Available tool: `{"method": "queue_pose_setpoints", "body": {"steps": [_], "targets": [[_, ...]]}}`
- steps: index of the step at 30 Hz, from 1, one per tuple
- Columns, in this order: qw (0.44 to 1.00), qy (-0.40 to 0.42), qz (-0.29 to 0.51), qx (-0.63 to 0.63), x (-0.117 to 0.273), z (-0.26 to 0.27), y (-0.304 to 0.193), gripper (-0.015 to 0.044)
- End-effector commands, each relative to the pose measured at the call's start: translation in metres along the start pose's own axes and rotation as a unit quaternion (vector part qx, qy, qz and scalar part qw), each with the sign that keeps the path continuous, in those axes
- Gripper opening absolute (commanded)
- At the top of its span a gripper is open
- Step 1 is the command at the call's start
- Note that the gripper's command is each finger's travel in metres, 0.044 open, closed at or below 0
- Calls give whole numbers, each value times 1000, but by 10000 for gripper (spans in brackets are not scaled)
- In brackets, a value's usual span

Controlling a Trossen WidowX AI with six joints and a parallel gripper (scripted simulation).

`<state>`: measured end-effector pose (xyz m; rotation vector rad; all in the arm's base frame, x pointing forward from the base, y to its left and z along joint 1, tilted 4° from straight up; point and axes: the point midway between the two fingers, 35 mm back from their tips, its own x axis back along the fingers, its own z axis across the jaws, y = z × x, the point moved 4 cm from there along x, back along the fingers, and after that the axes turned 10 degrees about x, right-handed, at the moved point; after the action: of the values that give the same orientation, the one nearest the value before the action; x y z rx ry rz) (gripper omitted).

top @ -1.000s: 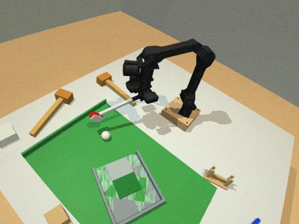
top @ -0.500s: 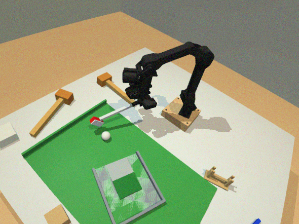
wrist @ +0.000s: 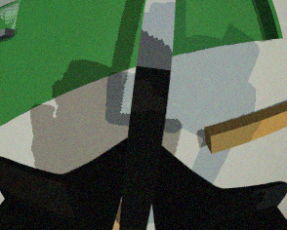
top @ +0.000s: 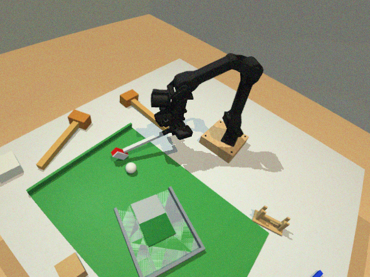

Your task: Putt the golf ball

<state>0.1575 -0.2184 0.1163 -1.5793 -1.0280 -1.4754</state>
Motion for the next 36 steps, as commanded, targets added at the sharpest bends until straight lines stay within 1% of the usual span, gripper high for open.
{"method": "queue_pose_setpoints", "body": {"steps": [1, 12, 22, 31, 36], "targets": [[1000, -2, -2, 3, -5, 0, 0, 0], [1000, 0, 0, 0, -3, -1, 0, 0], [1000, -4, -2, 3, -5, -30, -5, 0], [1000, -4, -2, 3, -5, -30, -5, 0], [1000, 0, 0, 4, -6, -20, -2, 0]]}}
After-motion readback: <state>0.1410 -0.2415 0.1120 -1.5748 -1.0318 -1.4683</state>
